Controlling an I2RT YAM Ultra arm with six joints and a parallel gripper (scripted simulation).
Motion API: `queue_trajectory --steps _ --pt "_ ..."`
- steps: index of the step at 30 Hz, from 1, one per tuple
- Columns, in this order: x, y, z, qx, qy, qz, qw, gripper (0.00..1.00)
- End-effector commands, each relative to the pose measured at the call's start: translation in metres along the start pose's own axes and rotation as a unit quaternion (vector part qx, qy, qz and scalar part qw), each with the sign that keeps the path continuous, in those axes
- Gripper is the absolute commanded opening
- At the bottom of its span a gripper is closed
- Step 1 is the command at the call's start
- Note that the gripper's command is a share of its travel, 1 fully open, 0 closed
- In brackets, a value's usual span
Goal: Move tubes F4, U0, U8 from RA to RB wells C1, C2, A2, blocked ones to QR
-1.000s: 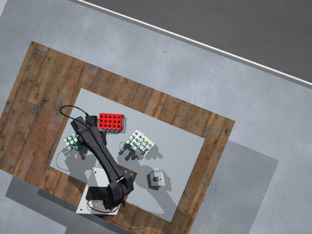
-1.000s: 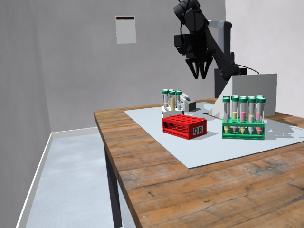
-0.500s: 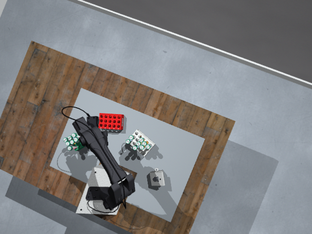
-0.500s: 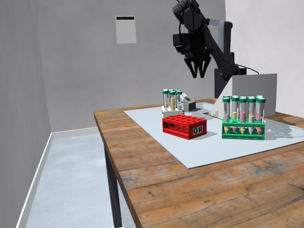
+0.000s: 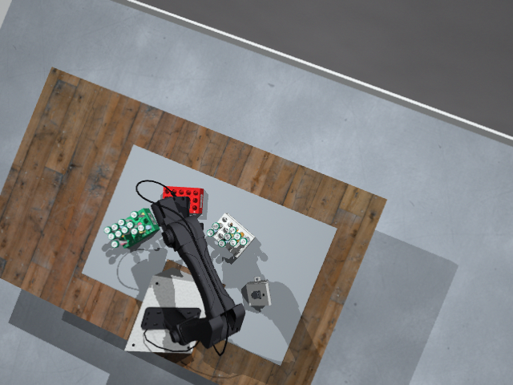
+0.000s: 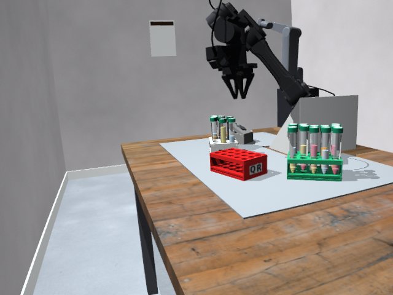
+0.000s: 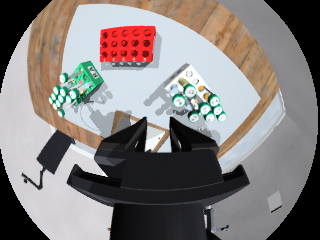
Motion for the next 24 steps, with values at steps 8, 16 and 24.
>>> queue_trajectory --steps 8,16,24 --pt "-0.01 0.012 -0.047 -0.02 0.014 -0.013 1.0 0.3" --pt "-0.007 0.01 -0.041 -0.025 0.015 -0.017 0.999 0.3" --pt "-0.013 0.006 -0.04 -0.008 0.007 -0.03 1.0 0.3"
Point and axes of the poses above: the point where the finger pads meet when closed, its own x axis out along the fingers, its own z axis across the jaws, y = z × x, the point moved 4 cm from there along -x, back along the fingers, and after that the axes turned 6 degrees about x, right-handed, at the moved point
